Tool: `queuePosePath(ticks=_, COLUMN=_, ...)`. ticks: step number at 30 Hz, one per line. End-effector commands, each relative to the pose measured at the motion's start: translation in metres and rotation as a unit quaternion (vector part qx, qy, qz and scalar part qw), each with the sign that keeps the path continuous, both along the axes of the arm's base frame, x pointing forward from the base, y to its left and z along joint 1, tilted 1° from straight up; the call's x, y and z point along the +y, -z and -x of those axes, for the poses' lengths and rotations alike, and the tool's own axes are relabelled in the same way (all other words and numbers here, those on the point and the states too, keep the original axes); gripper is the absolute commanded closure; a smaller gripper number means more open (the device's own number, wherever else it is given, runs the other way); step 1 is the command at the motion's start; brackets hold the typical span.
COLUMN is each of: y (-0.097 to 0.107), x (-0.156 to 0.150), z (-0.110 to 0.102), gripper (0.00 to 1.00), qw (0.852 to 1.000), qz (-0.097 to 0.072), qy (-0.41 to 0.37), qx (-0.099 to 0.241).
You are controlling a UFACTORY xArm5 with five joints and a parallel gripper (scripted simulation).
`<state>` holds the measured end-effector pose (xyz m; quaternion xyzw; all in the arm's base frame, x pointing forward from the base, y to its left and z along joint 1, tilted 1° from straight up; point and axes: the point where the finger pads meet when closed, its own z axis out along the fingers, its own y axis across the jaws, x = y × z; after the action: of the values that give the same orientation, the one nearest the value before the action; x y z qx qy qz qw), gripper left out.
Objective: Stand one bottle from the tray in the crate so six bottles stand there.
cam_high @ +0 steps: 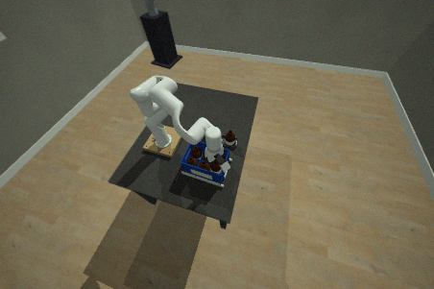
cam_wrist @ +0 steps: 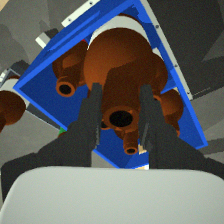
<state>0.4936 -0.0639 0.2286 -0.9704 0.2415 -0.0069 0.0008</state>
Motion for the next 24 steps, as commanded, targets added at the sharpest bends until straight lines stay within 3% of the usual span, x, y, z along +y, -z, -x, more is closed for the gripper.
queuePosePath(ticks=1, y=-0.001, x=0.000, z=-0.001, gripper=1.00, qw=1.000, qz=0.000, qy=0.000, qx=-0.002)
queuePosePath(ticks=24, y=0.018, x=0.000, z=-0.001, gripper=1.00, qw=1.000, qz=0.000, qy=0.000, qx=-0.002)
